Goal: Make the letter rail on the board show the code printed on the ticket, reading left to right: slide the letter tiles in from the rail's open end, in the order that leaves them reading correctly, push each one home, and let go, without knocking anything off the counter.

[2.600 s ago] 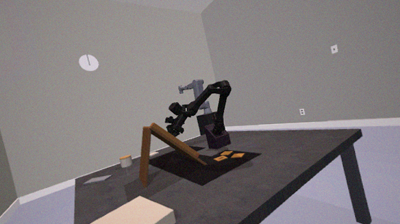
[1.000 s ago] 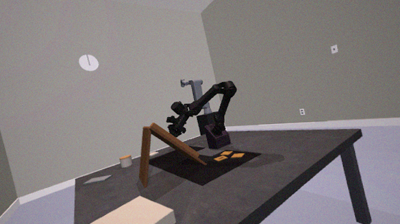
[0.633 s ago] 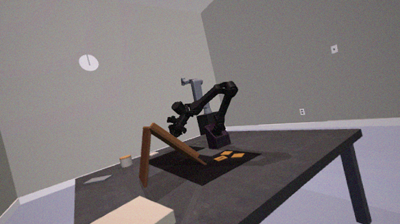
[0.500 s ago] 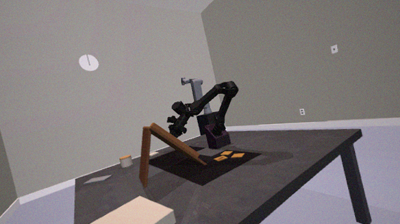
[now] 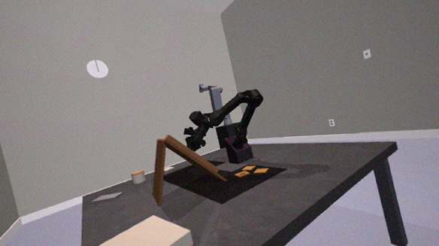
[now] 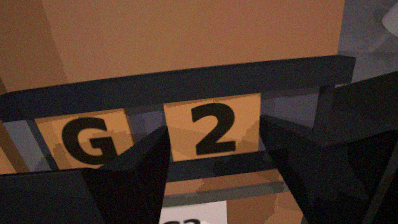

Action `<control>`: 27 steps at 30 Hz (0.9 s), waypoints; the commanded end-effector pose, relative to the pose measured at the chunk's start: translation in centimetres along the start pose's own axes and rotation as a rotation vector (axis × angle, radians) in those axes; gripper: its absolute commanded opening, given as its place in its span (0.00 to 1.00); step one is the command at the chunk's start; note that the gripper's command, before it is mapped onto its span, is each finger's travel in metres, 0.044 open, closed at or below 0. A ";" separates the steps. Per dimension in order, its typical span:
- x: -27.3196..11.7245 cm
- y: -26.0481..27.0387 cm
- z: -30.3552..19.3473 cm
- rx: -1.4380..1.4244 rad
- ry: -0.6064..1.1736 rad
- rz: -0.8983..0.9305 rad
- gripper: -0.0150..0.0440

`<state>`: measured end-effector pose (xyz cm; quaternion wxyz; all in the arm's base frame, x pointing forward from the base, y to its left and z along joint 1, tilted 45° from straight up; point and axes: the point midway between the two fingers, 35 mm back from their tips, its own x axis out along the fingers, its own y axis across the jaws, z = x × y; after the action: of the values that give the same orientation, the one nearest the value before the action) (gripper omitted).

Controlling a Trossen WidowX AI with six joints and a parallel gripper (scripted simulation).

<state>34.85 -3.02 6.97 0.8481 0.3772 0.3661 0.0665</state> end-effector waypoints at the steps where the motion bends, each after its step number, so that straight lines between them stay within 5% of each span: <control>1: -0.2 0.5 0.4 -0.003 -0.011 0.001 0.25; 20: -0.2 1.4 0.4 -0.003 -0.011 0.002 0.25; 27: -0.1 1.2 0.2 -0.004 -0.004 0.002 0.57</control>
<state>35.13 -2.30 7.94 0.8496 0.3762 0.3636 0.0674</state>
